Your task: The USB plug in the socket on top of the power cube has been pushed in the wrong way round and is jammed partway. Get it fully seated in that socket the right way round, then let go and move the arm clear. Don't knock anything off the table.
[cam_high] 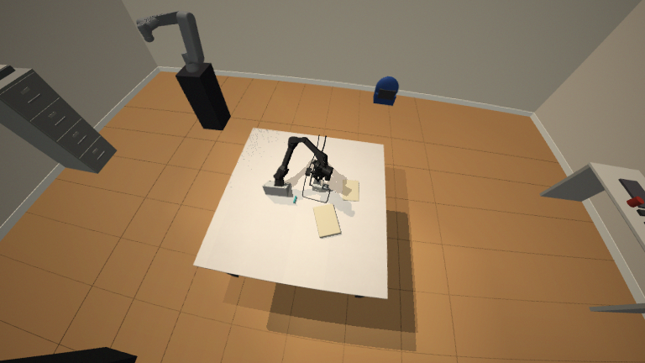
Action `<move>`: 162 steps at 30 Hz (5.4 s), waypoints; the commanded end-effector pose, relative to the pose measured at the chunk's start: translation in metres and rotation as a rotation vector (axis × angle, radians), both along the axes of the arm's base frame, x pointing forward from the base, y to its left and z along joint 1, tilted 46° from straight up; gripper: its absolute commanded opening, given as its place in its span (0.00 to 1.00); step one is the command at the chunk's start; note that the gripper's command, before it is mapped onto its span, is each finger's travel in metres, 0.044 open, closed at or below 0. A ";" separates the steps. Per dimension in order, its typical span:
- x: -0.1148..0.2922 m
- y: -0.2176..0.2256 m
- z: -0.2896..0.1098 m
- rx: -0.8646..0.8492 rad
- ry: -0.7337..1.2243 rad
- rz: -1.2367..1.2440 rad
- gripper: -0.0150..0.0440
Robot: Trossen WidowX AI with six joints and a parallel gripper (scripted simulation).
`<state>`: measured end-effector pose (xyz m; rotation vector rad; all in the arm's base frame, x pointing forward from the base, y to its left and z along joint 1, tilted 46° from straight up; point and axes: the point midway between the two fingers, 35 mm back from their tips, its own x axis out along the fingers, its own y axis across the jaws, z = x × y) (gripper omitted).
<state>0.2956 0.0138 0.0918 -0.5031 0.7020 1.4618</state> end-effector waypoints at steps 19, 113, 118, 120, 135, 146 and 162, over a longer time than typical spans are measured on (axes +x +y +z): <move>0.002 -0.009 0.008 -0.005 -0.004 -0.004 0.25; 0.001 -0.008 0.007 -0.065 1.733 -1.690 0.25; 0.001 -0.008 0.007 -0.069 1.826 -1.782 0.25; 0.001 -0.008 0.007 -0.070 1.864 -1.818 0.25; 0.001 -0.008 0.007 -0.081 2.145 -2.092 0.25; 0.001 -0.008 0.007 -0.084 2.249 -2.192 0.25; 0.001 -0.007 0.007 -0.081 2.252 -2.184 0.25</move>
